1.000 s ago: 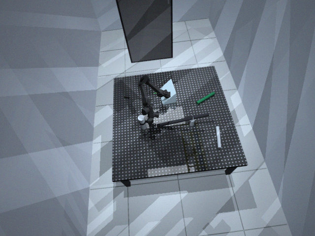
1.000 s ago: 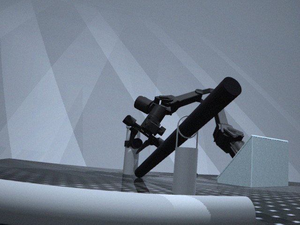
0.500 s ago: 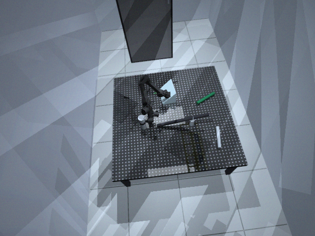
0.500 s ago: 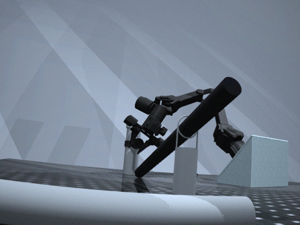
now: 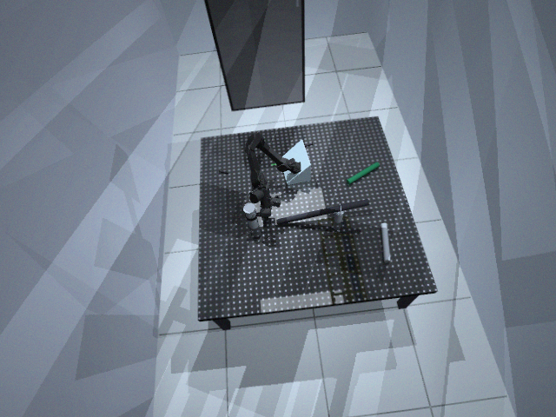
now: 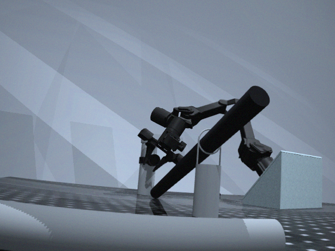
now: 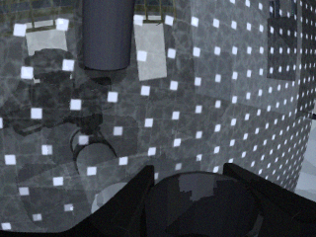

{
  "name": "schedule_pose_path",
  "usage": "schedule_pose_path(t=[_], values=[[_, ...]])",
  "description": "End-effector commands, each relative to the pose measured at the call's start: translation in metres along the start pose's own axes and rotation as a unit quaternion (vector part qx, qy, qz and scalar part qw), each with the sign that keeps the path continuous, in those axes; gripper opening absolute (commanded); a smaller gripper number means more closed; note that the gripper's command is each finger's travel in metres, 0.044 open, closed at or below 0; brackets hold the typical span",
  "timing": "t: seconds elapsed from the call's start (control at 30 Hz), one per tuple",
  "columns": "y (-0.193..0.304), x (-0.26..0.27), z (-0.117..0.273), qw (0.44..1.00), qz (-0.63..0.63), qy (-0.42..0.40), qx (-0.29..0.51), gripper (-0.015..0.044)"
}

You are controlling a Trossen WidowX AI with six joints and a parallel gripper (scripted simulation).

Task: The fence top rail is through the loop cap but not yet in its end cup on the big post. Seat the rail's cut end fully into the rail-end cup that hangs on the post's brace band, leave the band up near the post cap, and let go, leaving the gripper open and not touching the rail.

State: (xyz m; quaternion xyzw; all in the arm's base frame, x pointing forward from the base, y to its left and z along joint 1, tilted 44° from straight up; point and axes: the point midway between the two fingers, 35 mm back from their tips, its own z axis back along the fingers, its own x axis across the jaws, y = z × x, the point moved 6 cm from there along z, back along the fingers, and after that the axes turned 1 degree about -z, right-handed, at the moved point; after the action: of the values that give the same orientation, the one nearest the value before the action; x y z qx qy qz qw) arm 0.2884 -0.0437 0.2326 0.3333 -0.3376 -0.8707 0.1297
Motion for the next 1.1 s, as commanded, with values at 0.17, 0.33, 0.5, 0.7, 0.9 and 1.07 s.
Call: schedule_pose_path(t=[0.17, 0.33, 0.5, 0.7, 0.9, 1.07], values=[[0.0, 0.0, 0.0, 1.0, 0.0, 0.0, 0.0, 0.0], [0.0, 0.0, 0.0, 1.0, 0.0, 0.0, 0.0, 0.0105], [0.0, 0.0, 0.0, 1.0, 0.0, 0.0, 0.0, 0.0236], [-0.008, -0.004, 0.006, 1.0, 0.0, -0.001, -0.003, 0.0394], [-0.023, -0.011, 0.018, 1.0, 0.001, -0.002, -0.006, 0.044], [-0.035, -0.016, 0.029, 1.0, 0.002, -0.001, -0.006, 0.044]])
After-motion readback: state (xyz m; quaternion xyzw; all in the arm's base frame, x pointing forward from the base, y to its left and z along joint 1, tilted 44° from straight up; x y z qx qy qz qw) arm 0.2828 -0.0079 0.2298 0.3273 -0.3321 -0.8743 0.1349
